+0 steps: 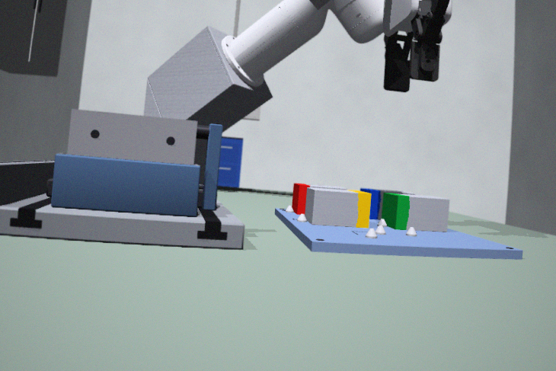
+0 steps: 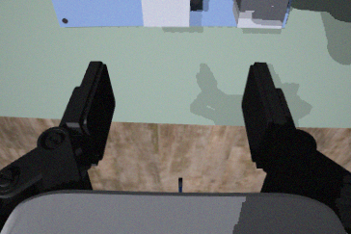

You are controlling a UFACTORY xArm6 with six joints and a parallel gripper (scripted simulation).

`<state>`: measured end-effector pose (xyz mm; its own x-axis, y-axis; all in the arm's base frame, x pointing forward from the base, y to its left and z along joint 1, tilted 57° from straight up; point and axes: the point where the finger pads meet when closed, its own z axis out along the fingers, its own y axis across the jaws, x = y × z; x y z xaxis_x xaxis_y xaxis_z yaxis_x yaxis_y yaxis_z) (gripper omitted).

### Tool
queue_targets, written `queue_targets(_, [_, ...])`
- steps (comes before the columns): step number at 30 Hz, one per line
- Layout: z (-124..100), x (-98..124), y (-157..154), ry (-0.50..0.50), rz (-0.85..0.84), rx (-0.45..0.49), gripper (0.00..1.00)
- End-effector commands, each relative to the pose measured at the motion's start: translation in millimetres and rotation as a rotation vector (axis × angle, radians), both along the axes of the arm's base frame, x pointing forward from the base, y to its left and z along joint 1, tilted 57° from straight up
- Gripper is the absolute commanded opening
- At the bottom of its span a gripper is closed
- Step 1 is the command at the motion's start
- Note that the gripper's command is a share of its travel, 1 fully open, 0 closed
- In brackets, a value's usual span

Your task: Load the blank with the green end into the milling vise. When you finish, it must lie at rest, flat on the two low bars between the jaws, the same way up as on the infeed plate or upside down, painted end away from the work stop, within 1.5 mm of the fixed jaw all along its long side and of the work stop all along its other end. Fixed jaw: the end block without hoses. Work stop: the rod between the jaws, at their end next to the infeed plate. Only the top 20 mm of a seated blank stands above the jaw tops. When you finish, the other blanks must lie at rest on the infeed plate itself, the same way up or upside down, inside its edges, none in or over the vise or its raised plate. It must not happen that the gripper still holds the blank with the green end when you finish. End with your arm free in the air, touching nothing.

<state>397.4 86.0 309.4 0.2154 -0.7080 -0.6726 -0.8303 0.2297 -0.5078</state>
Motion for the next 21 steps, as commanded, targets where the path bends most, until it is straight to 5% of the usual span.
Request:
queue_targets(1, [-0.4,4.2,4.0,-0.002,-0.001,0.0,0.8])
queue_targets(10, [-12.7,39.1,43.1,-0.003,-0.002,-0.001,0.8])
queue_targets(21, [-13.4,40.6,45.2,-0.003,-0.002,0.0,0.8])
